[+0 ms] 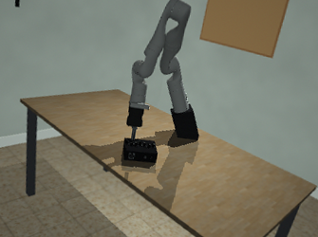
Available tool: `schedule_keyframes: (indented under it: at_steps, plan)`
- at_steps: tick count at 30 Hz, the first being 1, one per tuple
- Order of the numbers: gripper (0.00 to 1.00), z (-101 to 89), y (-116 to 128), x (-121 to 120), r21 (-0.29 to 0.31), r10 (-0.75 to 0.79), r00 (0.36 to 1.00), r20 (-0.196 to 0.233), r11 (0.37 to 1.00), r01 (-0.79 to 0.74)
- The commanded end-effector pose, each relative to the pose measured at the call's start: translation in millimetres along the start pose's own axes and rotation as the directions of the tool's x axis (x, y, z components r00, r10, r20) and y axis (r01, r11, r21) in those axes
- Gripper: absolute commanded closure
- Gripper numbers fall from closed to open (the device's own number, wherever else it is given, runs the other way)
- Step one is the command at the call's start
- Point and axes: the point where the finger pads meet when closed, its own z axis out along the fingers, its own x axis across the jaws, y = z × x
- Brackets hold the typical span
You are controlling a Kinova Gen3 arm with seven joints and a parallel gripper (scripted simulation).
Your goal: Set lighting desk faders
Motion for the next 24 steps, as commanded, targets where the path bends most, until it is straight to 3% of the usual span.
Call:
schedule_keyframes:
  at_steps: [1,24]
  plan:
    - [1.00,-0.3,-1.0,-2.2,-0.002,0.035,0.999,0.000,0.999,-0.035]
    - [1.00,-1.2,-1.9,0.5,0.002,0.081,0.997,-0.005,0.997,-0.081]
